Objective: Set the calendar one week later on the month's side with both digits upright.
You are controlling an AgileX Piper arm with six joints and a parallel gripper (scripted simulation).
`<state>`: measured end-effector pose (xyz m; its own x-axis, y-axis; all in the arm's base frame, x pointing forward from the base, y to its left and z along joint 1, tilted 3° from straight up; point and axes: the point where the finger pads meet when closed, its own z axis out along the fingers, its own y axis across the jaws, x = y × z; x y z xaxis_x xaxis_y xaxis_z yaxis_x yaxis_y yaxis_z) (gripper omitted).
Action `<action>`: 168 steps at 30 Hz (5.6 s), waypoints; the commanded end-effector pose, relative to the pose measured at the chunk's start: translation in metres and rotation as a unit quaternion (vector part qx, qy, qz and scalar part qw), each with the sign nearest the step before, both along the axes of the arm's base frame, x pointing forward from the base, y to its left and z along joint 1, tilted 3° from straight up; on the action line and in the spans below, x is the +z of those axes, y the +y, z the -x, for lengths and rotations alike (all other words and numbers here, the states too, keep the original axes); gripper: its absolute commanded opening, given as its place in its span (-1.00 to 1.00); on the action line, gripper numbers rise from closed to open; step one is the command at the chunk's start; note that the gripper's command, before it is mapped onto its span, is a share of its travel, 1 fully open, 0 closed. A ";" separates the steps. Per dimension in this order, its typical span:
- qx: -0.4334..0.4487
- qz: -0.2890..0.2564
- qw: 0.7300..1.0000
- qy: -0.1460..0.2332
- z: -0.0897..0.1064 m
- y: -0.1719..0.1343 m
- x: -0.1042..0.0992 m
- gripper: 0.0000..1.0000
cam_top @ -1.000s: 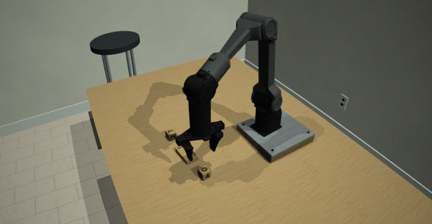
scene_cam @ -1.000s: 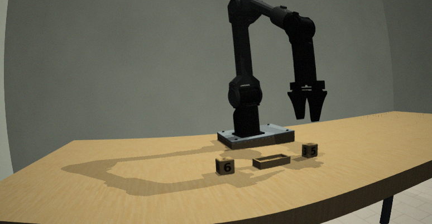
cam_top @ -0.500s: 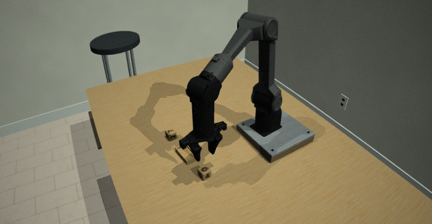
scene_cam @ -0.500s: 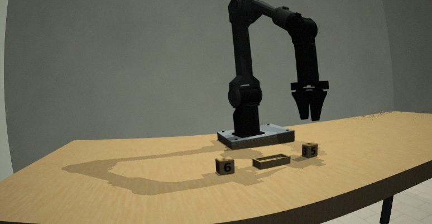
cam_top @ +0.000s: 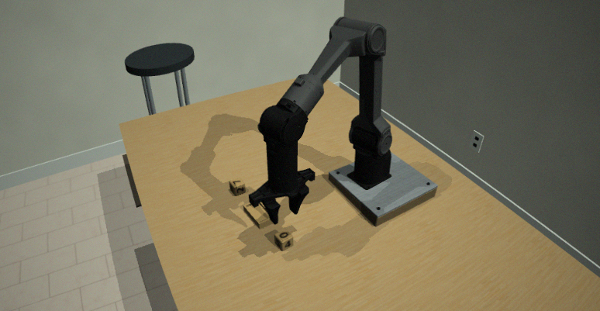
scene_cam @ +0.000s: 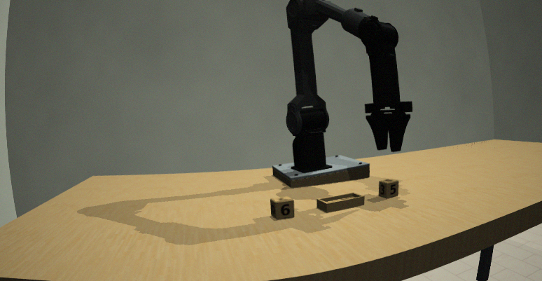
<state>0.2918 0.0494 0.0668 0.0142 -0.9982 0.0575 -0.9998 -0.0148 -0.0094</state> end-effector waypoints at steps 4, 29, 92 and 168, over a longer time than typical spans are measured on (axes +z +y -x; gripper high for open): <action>0.000 0.000 1.000 -0.002 -0.001 0.000 0.001 0.27; 0.000 0.001 1.000 0.001 0.000 -0.001 -0.009 0.27; 0.000 0.000 1.000 0.000 -0.002 -0.004 -0.052 0.27; 0.000 0.000 1.000 0.001 -0.001 -0.004 -0.054 0.27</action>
<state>0.2936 0.0457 0.0144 0.0138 -0.9983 0.0571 -0.9998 -0.0145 -0.0111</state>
